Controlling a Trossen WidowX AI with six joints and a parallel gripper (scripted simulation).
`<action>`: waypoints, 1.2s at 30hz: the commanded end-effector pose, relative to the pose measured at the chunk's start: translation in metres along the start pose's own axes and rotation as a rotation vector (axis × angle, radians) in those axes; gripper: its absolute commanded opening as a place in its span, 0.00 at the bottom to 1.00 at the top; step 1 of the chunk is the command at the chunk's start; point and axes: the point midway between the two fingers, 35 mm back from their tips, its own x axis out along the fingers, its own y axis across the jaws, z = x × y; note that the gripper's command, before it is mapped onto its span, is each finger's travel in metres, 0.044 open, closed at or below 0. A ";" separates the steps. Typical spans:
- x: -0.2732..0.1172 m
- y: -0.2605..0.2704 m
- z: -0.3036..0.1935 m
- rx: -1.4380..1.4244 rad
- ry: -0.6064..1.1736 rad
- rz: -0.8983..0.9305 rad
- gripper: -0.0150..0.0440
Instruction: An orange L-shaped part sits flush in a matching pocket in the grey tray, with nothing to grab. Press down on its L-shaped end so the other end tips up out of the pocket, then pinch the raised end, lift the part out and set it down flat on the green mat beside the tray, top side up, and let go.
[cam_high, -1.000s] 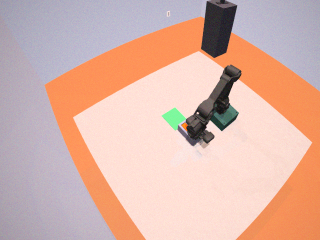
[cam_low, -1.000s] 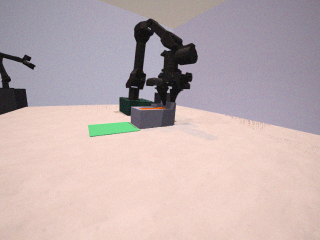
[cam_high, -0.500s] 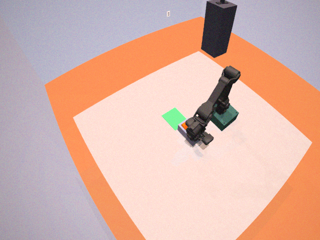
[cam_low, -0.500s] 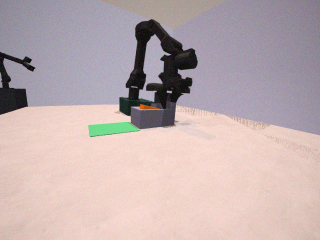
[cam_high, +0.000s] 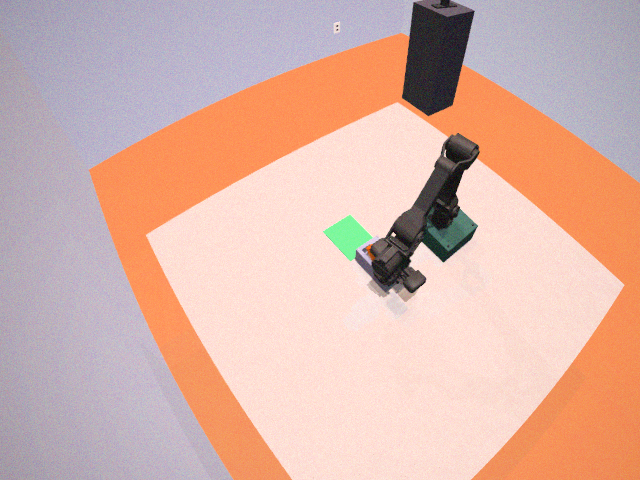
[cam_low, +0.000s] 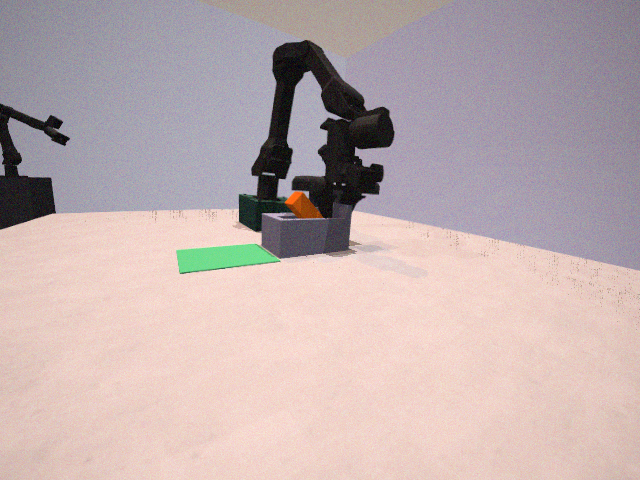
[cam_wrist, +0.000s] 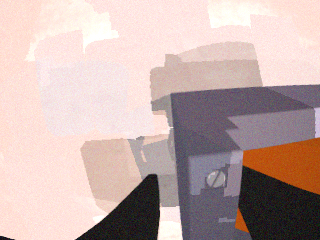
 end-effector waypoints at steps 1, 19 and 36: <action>0.004 -0.002 -0.004 0.007 0.015 -0.008 0.56; 0.002 0.000 -0.001 0.000 0.005 -0.001 0.56; -0.010 0.011 -0.004 0.007 0.015 -0.007 0.56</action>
